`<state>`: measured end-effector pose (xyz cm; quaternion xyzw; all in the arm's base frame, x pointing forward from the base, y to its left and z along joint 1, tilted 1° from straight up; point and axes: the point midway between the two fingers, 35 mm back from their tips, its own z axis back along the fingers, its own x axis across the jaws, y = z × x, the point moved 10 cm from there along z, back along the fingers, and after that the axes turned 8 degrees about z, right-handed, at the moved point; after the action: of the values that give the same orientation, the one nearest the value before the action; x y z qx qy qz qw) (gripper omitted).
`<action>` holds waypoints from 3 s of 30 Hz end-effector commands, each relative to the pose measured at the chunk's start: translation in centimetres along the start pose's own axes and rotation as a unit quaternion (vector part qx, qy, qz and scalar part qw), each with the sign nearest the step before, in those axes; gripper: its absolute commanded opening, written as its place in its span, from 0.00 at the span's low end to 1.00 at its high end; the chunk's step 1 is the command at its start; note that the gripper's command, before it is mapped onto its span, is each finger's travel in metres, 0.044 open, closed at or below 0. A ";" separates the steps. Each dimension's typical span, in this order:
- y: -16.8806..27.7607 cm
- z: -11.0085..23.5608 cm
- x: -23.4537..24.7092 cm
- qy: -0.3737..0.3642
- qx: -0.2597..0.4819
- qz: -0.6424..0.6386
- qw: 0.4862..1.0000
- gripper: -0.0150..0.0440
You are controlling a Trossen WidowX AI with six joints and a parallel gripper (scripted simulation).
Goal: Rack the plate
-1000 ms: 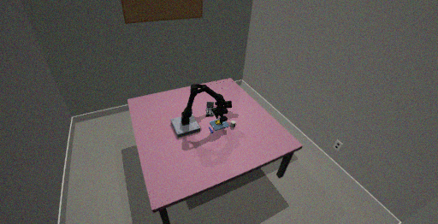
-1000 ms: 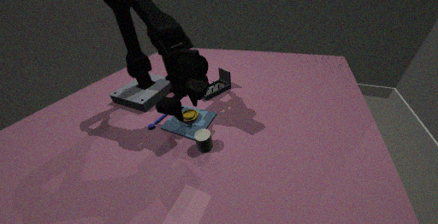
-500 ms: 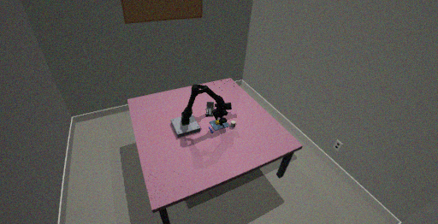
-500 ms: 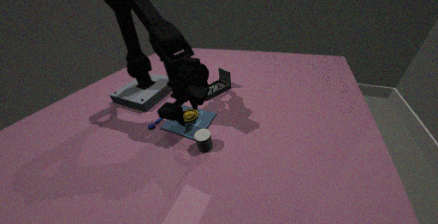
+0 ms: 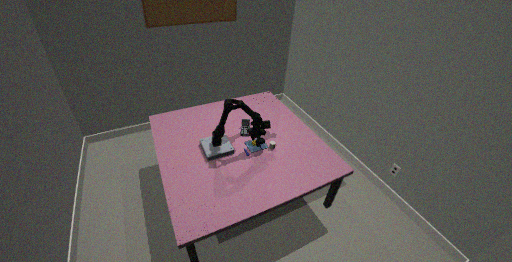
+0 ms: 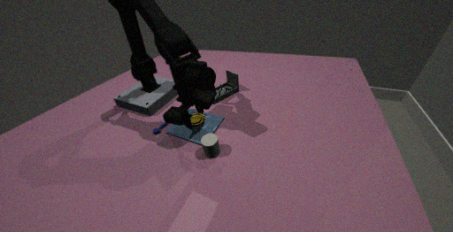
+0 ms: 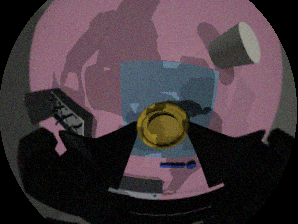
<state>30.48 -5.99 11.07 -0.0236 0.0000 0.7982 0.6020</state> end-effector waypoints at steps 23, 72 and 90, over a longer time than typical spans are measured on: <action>-1.5 9.3 -0.8 0.000 -0.001 0.002 1.000 0.25; 1.9 16.0 11.8 -0.034 -0.005 -0.233 0.972 0.25; -1.4 8.1 9.6 -0.212 -0.109 -0.098 0.966 0.25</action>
<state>28.58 4.17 20.15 0.0716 -0.1925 0.7078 0.6759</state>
